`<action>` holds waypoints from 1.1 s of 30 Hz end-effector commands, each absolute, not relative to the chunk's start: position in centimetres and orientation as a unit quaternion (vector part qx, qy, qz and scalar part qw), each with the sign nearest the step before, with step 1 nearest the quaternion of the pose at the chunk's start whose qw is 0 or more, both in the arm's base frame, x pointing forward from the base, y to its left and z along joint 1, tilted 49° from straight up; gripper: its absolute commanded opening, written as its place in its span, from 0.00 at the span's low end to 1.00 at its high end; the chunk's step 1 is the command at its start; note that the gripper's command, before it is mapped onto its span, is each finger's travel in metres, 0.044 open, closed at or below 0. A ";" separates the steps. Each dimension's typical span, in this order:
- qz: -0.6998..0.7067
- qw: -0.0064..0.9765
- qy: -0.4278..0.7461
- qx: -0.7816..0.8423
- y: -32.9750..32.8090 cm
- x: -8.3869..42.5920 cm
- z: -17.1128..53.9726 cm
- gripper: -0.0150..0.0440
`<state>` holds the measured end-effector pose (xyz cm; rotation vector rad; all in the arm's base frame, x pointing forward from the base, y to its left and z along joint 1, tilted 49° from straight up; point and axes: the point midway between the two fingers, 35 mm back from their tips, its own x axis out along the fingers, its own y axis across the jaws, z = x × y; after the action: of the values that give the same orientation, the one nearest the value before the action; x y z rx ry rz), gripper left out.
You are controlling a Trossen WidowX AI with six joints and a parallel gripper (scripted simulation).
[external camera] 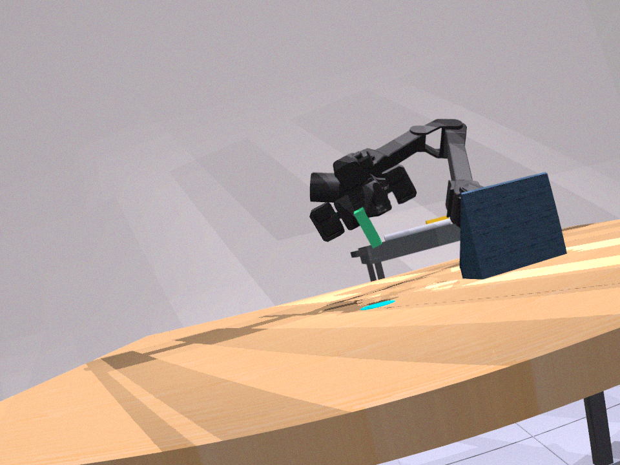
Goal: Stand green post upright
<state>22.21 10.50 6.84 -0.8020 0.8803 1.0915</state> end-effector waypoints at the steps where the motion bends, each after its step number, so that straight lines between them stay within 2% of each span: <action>1: 0.494 0.698 0.373 -0.360 10.5 22.2 7.1 0.29; 33: 0.506 0.733 0.251 -0.380 10.3 22.3 8.4 0.29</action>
<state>22.34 10.27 8.14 -0.8279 0.5936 1.1100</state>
